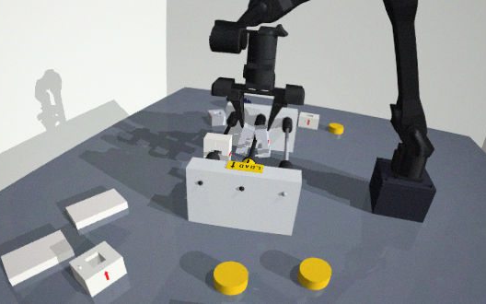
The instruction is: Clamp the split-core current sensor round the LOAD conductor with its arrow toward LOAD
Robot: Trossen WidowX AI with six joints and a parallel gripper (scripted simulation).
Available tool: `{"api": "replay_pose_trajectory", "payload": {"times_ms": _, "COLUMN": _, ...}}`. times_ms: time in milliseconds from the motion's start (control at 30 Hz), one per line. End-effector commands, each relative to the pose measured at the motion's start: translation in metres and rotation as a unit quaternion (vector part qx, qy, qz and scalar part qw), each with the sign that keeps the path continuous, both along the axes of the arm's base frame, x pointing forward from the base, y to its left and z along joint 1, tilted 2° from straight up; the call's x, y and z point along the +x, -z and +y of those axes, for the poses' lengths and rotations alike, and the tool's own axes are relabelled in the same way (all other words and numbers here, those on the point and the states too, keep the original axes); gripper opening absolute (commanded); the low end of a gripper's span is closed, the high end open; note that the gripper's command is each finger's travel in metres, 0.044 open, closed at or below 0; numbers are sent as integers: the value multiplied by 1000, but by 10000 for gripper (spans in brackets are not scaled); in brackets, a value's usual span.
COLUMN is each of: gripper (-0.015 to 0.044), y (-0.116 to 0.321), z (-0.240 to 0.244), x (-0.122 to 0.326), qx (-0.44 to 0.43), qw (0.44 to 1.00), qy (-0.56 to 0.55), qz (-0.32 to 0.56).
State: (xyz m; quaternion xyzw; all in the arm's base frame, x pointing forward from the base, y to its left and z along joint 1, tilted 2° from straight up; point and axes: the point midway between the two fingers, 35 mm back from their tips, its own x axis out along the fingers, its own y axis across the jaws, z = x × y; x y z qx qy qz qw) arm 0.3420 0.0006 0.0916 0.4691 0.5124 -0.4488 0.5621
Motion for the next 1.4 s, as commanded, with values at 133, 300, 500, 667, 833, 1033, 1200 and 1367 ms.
{"api": "replay_pose_trajectory", "payload": {"times_ms": 133, "gripper": 0, "y": 1, "z": 0, "x": 0, "qx": 0, "qw": 1000, "qy": 0, "qz": 0}}
{"api": "replay_pose_trajectory", "payload": {"times_ms": 300, "gripper": 0, "y": 1, "z": 0, "x": 0, "qx": 0, "qw": 1000, "qy": 0, "qz": 0}}
{"api": "replay_pose_trajectory", "payload": {"times_ms": 500, "gripper": 0, "y": 1, "z": 0, "x": 0, "qx": 0, "qw": 1000, "qy": 0, "qz": 0}}
{"api": "replay_pose_trajectory", "payload": {"times_ms": 667, "gripper": 0, "y": 1, "z": 0, "x": 0, "qx": 0, "qw": 1000, "qy": 0, "qz": 0}}
{"api": "replay_pose_trajectory", "payload": {"times_ms": 833, "gripper": 0, "y": 1, "z": 0, "x": 0, "qx": 0, "qw": 1000, "qy": 0, "qz": 0}}
{"api": "replay_pose_trajectory", "payload": {"times_ms": 1033, "gripper": 0, "y": 1, "z": 0, "x": 0, "qx": 0, "qw": 1000, "qy": 0, "qz": 0}}
{"api": "replay_pose_trajectory", "payload": {"times_ms": 1200, "gripper": 0, "y": 1, "z": 0, "x": 0, "qx": 0, "qw": 1000, "qy": 0, "qz": 0}}
{"api": "replay_pose_trajectory", "payload": {"times_ms": 1367, "gripper": 0, "y": 1, "z": 0, "x": 0, "qx": 0, "qw": 1000, "qy": 0, "qz": 0}}
